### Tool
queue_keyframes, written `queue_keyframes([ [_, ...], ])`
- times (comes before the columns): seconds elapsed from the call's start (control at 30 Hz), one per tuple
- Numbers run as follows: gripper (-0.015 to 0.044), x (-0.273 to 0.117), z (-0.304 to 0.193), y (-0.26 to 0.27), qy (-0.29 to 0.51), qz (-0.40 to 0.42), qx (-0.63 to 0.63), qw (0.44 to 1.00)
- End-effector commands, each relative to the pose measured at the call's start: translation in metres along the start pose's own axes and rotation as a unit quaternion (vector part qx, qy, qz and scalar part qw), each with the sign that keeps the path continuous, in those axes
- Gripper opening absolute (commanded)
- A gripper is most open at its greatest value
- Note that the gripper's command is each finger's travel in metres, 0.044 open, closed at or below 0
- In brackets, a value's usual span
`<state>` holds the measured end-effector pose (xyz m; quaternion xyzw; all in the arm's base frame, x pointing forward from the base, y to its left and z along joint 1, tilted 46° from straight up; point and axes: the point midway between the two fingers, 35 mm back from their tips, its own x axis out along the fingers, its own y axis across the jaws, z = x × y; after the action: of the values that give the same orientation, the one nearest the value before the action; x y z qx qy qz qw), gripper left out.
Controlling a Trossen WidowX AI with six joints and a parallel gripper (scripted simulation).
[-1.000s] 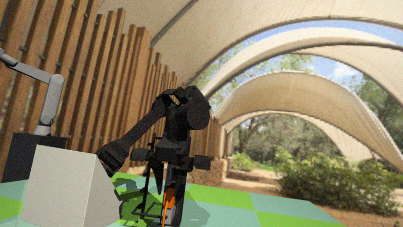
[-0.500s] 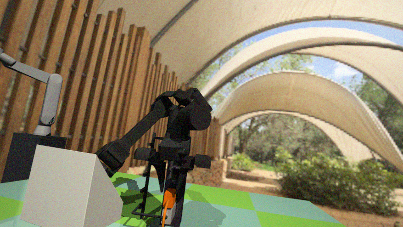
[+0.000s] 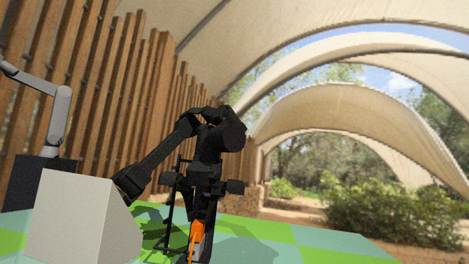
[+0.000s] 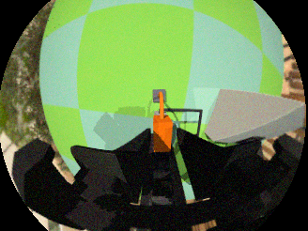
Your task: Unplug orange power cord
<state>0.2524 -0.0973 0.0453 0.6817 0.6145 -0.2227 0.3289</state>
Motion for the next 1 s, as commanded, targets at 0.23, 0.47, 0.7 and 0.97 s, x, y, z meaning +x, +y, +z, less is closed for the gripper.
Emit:
queue_keyframes([
  [0.23, 0.016, 0.0103, -0.0026, 0.0006, 0.0, 0.003, 0.0, 1.0],
  [0.47, 0.0048, 0.0082, -0.0017, 0.0004, 0.0, 0.0, -0.001, 1.0],
  [0.7, 0.0002, 0.0082, -0.0017, 0.0004, 0.0, 0.0, -0.001, 1.0],
  [0.97, 0.0, 0.0076, 0.0066, 0.0014, -0.001, 0.001, -0.001, 1.0],
])
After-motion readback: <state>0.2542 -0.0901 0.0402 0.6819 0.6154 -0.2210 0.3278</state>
